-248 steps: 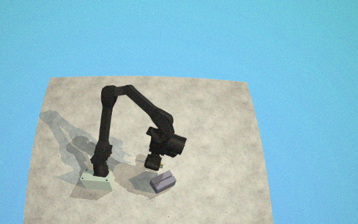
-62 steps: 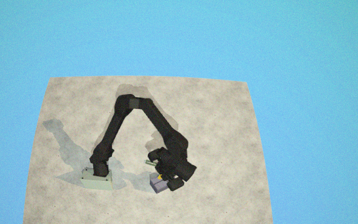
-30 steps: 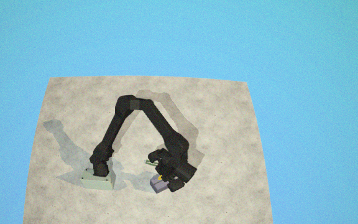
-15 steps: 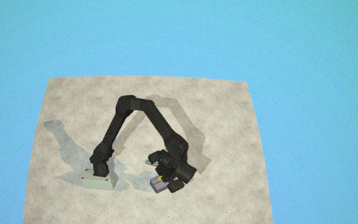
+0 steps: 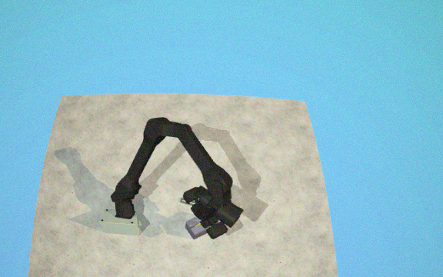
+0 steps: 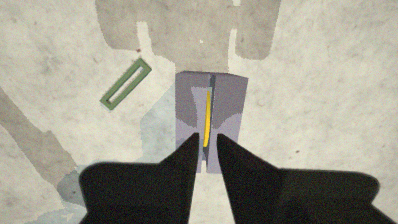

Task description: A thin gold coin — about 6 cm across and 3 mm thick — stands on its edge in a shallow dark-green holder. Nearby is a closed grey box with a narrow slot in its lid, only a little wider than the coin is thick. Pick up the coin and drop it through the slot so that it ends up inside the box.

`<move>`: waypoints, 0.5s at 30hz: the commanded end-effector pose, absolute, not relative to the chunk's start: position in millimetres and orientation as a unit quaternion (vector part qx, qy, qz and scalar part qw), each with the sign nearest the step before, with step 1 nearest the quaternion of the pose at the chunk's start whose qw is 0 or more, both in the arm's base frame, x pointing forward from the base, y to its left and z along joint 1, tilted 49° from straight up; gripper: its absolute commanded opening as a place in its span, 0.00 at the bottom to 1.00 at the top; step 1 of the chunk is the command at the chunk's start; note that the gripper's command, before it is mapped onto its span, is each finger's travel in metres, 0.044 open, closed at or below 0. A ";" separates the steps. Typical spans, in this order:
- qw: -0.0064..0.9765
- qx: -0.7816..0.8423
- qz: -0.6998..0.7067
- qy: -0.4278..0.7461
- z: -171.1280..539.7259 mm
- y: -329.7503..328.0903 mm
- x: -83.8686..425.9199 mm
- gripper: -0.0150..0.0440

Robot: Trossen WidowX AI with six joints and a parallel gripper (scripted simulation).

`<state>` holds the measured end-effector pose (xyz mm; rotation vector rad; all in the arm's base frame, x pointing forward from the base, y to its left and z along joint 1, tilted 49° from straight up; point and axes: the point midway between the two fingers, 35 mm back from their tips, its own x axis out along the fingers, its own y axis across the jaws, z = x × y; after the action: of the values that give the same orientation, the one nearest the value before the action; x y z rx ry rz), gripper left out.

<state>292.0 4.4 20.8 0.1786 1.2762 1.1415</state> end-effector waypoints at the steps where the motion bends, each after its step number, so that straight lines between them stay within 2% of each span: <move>1: 0.652 0.078 0.503 0.562 20.8 4.1 292.1 0.52; 10: 0.652 0.078 0.503 0.562 20.8 4.1 292.1 0.53; 15: 0.652 0.078 0.503 0.562 30.5 -6.9 294.0 0.75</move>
<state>291.9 1.5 25.2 0.1831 1.2796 1.1472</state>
